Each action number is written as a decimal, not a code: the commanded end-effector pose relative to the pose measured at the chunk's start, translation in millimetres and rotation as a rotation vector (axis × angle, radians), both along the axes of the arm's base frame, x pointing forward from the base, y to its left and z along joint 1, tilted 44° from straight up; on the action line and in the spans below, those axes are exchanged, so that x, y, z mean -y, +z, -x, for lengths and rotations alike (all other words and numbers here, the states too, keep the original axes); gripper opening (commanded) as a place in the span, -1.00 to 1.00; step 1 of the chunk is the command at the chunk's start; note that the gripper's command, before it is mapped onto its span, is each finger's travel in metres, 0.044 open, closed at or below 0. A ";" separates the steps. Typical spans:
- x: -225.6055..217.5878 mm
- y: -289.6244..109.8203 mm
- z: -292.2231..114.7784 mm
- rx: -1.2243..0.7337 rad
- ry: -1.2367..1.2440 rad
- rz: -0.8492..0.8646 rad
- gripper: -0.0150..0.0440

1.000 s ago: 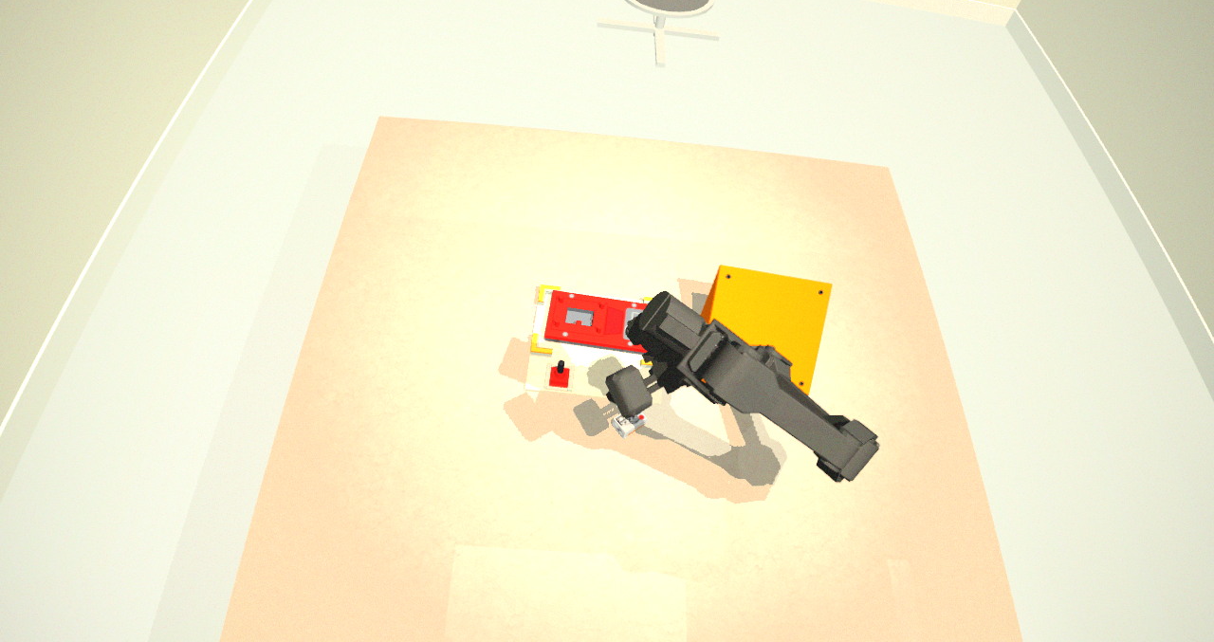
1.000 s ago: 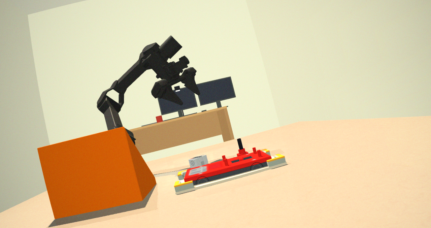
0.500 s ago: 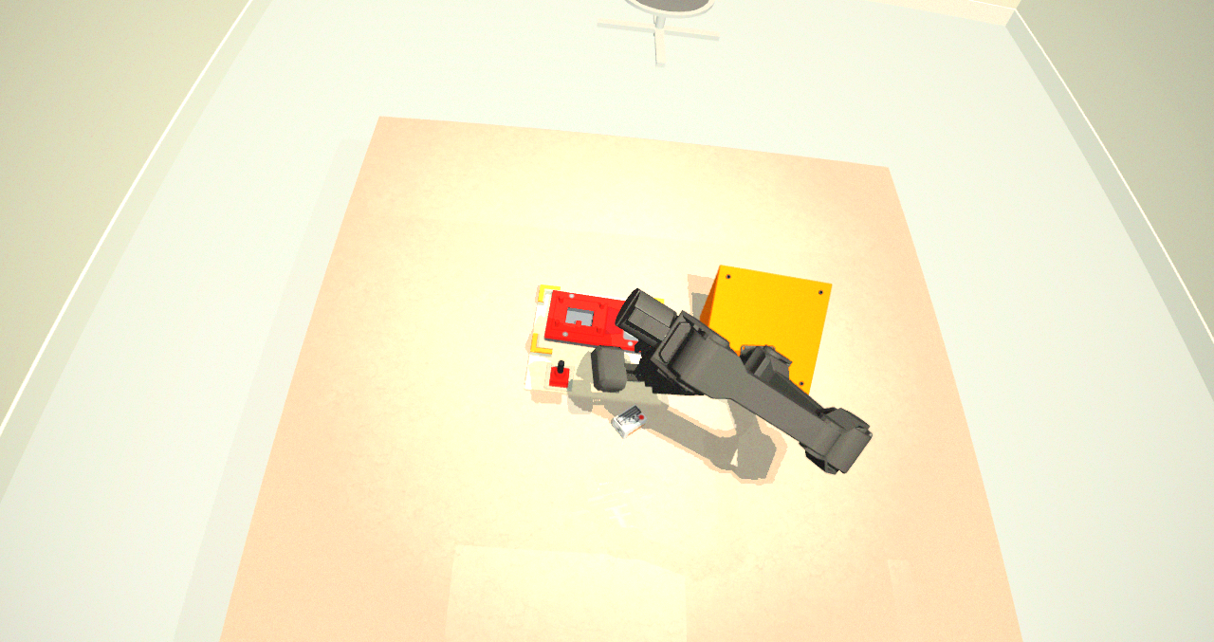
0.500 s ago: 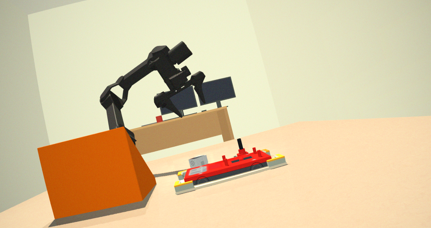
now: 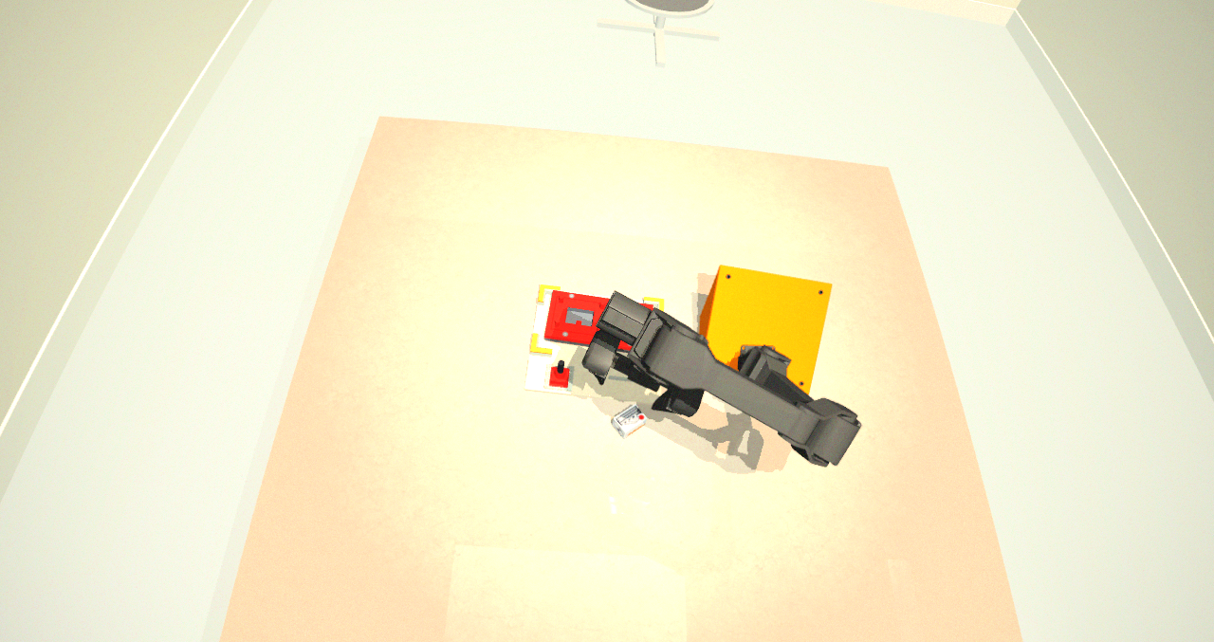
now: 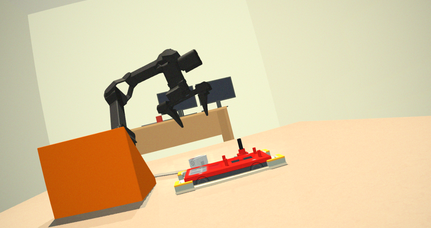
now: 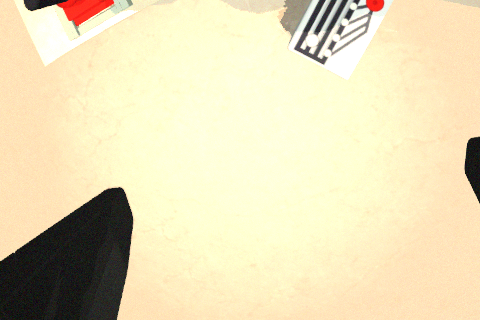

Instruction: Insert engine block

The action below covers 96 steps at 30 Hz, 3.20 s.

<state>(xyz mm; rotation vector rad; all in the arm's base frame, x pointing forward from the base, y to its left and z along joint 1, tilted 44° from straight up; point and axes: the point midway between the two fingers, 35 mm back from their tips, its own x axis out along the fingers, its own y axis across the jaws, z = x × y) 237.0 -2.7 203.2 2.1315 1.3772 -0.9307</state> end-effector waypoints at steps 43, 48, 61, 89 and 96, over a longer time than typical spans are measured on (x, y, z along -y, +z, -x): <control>-57.6 -80.5 5.1 -0.504 -0.288 -0.169 1.00; -62.9 -86.4 4.0 -0.504 -0.288 -0.168 1.00; -74.3 -98.3 2.5 -0.504 -0.288 -0.170 0.91; -54.9 -83.6 0.5 -0.480 -0.296 -0.159 -0.49; -37.1 -69.3 1.1 -0.460 -0.303 -0.149 -0.49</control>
